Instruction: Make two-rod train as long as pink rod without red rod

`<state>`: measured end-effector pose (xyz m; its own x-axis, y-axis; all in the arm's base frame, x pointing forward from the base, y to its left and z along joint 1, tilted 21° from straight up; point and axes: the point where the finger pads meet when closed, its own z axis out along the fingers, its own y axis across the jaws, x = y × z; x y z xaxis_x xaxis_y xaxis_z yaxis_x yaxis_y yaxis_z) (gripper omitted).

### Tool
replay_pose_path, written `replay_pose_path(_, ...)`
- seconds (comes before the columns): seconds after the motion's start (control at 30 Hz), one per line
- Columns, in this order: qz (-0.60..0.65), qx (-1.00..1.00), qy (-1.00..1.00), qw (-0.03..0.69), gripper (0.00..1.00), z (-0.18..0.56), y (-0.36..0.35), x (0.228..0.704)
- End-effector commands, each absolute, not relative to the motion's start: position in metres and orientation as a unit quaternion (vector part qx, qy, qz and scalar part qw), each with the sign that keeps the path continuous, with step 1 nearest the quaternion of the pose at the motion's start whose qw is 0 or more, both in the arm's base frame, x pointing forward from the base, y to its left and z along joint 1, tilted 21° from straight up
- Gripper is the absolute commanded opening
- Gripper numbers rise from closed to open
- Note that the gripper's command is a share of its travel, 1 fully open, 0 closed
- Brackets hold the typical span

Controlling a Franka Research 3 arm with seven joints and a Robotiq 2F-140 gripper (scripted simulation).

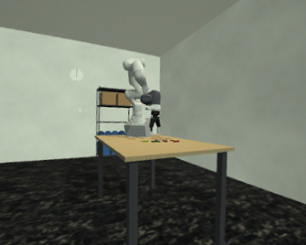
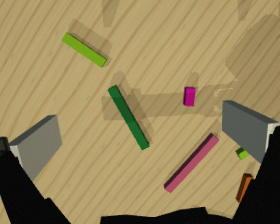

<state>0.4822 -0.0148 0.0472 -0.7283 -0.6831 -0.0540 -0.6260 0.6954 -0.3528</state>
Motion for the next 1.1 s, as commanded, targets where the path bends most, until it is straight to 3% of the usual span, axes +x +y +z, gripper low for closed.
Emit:
replay_pose_path(0.0, -0.155, -0.432, 0.886, 0.067, 1.00, 0.045, -0.012, 0.482)
replay_pose_path(1.07, -0.166, -0.645, 0.746, 0.021, 1.00, 0.037, 0.020, 0.489)
